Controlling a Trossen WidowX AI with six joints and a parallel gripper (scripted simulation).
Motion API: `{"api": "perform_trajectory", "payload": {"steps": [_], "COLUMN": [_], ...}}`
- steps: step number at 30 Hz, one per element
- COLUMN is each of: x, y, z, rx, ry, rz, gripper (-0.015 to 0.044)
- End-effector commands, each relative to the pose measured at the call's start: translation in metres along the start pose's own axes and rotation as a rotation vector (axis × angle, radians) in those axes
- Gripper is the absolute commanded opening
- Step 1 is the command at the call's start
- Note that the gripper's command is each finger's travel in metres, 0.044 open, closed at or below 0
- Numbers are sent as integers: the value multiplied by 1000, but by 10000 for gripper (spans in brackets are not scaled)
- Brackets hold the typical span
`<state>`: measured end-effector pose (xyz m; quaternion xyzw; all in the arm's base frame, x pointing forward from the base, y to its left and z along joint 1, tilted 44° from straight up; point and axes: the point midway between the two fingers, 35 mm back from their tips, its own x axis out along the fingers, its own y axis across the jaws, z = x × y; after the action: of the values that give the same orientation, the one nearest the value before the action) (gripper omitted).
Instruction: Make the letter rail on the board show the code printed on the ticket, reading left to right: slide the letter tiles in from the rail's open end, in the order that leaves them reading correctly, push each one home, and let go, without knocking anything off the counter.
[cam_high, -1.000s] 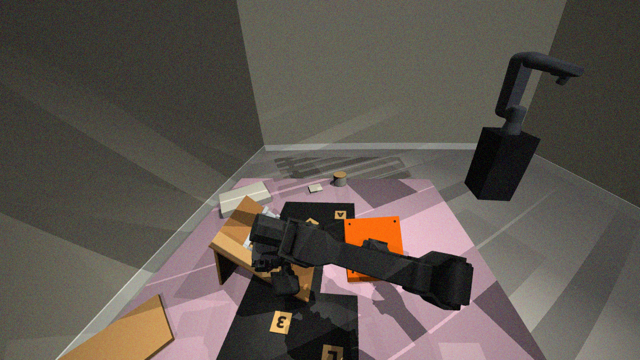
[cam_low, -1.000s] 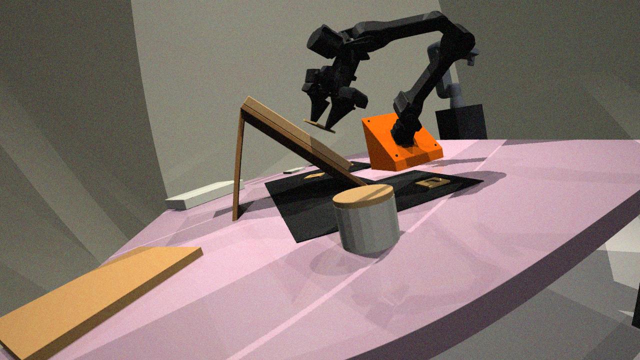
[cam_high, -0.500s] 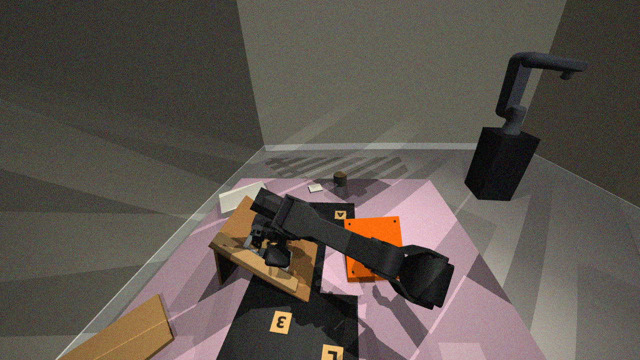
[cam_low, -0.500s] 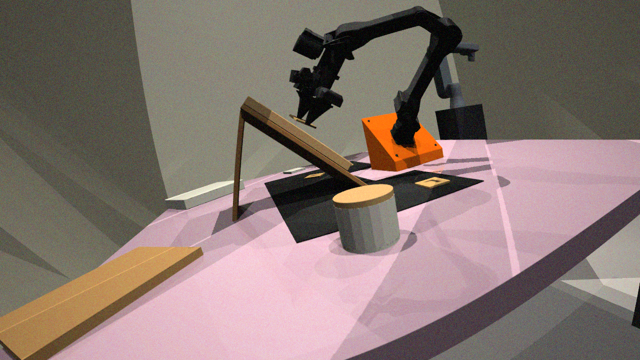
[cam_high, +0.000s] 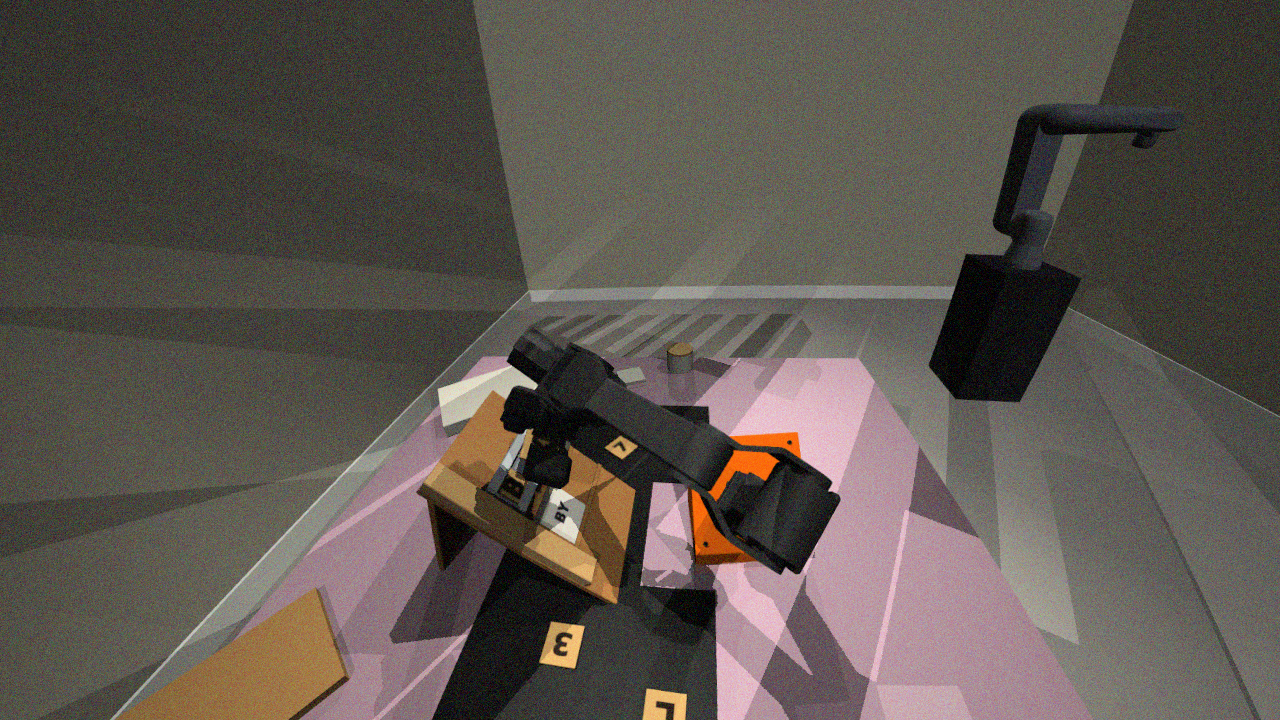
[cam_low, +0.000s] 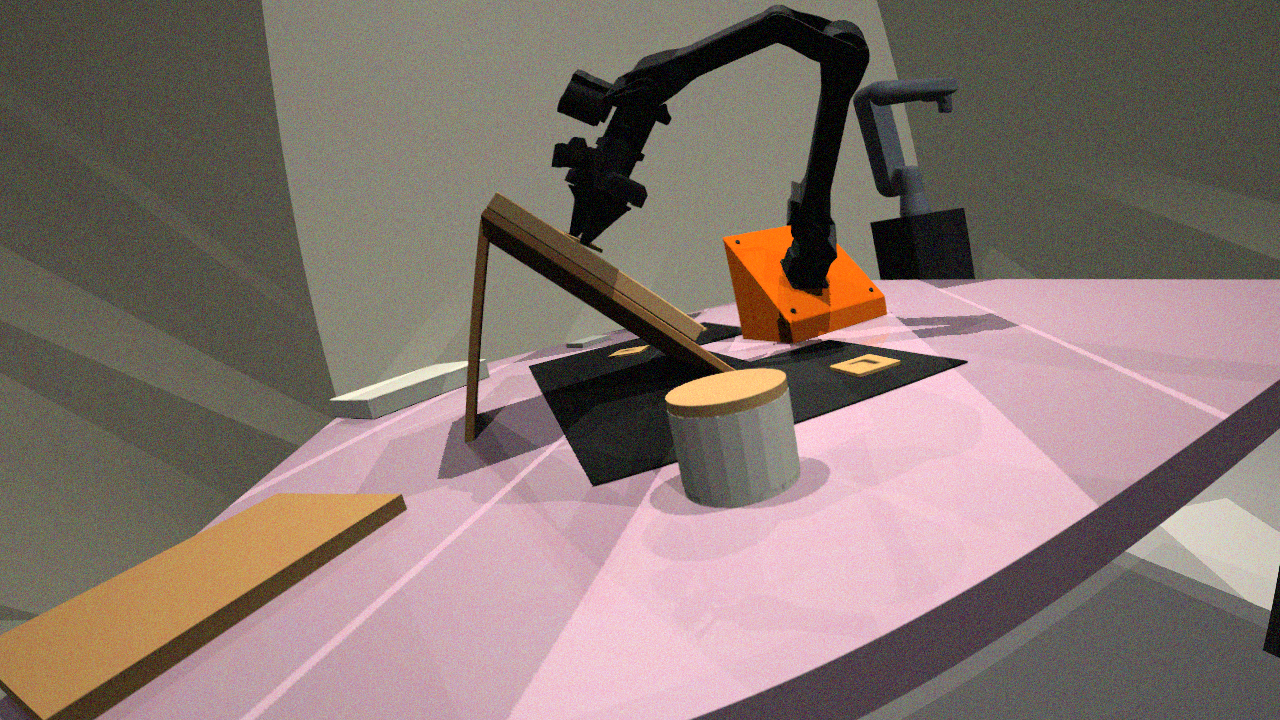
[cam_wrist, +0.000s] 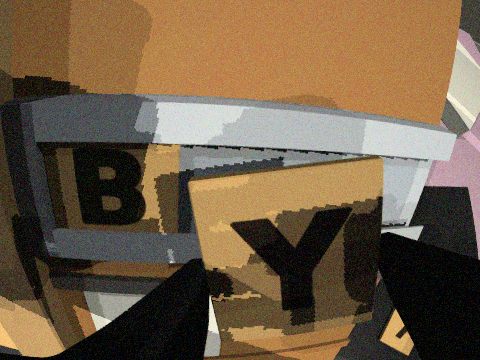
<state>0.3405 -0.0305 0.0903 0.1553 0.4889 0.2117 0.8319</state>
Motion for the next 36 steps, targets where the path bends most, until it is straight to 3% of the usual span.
{"api": "perform_trajectory", "payload": {"steps": [1, 36], "x": [4, 24], "y": [-19, -187], "z": [1, -42], "rx": [19, 214], "ry": [-8, -197], "rz": [22, 157], "gripper": [0, 0]}}
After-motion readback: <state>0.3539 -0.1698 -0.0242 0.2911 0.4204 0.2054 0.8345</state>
